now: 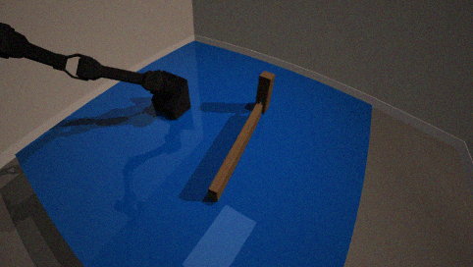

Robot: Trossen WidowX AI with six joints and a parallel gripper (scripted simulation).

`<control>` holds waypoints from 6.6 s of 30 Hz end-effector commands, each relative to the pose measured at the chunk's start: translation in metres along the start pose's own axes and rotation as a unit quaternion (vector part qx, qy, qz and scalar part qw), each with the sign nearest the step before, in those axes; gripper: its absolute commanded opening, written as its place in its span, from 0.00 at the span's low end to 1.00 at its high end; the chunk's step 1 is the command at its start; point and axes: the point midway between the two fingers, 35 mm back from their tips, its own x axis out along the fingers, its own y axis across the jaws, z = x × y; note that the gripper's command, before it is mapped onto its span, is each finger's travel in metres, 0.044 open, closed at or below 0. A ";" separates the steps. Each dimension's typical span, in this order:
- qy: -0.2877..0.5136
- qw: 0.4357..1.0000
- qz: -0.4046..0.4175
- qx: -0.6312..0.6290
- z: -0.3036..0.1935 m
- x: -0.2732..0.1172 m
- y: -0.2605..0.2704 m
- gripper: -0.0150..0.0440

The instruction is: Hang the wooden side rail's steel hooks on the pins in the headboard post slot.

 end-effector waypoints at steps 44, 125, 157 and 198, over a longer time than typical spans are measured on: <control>0.495 0.864 0.087 -0.037 -0.539 -0.147 0.171 1.00; 0.851 0.406 0.232 0.238 -0.524 -0.470 0.447 1.00; 0.862 0.390 0.210 0.248 -0.527 -0.471 0.446 1.00; 0.666 -0.041 -0.743 0.047 -0.590 -0.462 0.387 1.00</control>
